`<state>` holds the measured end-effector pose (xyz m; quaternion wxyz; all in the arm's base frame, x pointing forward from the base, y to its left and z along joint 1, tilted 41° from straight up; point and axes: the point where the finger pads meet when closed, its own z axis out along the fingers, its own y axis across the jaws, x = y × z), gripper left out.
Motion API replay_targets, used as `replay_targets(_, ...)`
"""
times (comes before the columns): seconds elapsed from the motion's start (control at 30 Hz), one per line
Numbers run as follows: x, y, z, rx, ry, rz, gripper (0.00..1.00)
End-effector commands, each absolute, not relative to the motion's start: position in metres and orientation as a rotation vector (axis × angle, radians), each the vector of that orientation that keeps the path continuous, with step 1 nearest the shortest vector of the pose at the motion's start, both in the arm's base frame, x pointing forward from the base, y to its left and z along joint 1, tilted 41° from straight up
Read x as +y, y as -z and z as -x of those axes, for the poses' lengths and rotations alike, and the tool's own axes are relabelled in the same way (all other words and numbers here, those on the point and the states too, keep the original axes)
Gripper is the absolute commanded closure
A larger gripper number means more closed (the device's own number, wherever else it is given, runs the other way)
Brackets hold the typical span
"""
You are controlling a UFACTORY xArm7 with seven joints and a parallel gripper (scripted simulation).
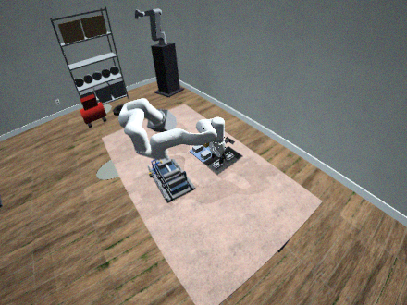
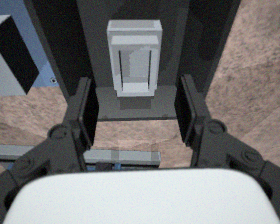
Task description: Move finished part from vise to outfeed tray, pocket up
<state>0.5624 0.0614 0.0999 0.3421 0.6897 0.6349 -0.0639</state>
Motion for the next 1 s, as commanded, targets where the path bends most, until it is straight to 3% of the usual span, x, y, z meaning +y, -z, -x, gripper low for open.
replay_targets(0.0,0.076,-0.120,-0.554,1.652,0.161,-1.792,0.31)
replay_targets(0.5,0.118,-0.177,-0.528,1.652,0.161,-1.792,0.31)
replay_targets(0.93,0.125,-0.187,-0.523,1.652,0.161,-1.792,0.31)
replay_targets(0.97,0.125,-0.187,-0.523,1.652,0.161,-1.792,1.00)
